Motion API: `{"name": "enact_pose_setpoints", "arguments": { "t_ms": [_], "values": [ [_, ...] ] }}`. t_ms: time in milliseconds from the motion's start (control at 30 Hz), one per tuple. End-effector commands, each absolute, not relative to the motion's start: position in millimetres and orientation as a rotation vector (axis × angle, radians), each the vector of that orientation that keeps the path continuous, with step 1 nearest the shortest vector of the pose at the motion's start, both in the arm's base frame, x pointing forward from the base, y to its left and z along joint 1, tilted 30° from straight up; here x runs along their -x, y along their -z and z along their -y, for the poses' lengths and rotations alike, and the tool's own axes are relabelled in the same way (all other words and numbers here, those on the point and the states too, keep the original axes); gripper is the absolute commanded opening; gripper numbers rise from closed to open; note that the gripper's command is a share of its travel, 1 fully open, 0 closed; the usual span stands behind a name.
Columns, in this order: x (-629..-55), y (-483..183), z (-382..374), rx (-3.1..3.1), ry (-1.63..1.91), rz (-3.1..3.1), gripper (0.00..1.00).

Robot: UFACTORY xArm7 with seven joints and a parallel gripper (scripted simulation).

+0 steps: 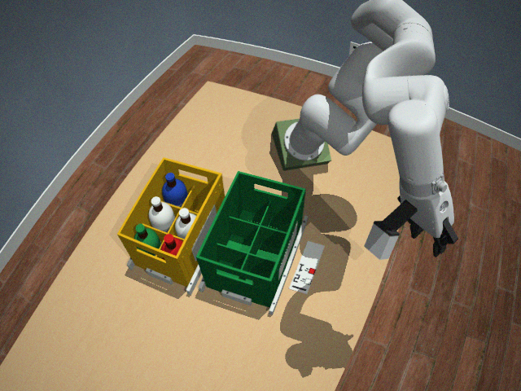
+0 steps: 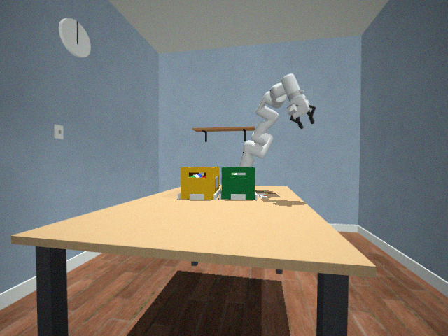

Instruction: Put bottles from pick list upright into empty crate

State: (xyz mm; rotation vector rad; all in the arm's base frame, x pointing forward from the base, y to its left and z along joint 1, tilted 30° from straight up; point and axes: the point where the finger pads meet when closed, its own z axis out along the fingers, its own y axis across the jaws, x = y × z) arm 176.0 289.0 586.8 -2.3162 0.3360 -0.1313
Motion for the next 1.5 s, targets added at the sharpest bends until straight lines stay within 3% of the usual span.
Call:
{"name": "enact_pose_setpoints", "arguments": {
  "t_ms": [0,1467],
  "values": [
    [-159,-572,-284,2.346,0.147,-0.356,0.65],
    [-92,-478,-231,2.568,0.338,-0.666,0.65]
  ]
}}
